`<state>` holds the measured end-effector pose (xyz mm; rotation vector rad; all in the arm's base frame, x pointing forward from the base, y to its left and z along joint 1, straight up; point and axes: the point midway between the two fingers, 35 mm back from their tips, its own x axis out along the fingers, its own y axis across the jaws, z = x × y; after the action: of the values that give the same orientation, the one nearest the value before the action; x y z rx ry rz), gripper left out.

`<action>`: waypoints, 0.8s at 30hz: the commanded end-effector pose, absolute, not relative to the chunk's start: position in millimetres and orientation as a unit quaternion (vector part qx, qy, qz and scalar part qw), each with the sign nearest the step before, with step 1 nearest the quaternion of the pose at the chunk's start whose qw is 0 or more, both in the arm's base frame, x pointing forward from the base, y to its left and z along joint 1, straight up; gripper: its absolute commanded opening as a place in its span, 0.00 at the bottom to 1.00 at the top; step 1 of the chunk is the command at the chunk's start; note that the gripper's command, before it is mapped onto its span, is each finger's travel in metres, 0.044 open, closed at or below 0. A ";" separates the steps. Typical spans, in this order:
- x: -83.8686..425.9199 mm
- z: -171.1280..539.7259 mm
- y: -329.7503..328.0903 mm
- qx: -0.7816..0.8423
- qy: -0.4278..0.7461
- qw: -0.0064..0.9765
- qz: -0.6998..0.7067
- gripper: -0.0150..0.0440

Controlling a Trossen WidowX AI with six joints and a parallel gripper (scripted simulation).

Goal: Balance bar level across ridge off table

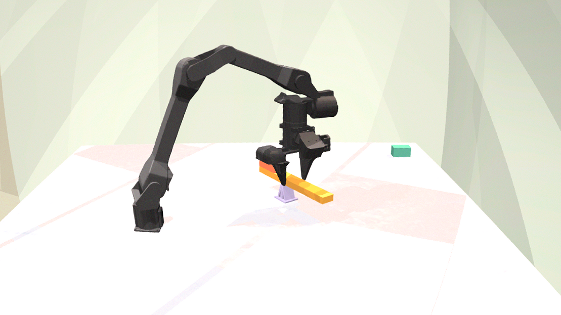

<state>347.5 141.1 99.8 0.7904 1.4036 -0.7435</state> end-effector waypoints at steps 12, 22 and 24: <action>350.4 150.3 142.2 0.346 0.613 0.632 -0.325 1.00; 343.8 199.6 139.6 0.346 0.613 0.632 -0.325 1.00; 343.8 199.6 139.6 0.346 0.613 0.632 -0.325 1.00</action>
<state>344.0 139.6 198.2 0.7917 1.4017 -0.7416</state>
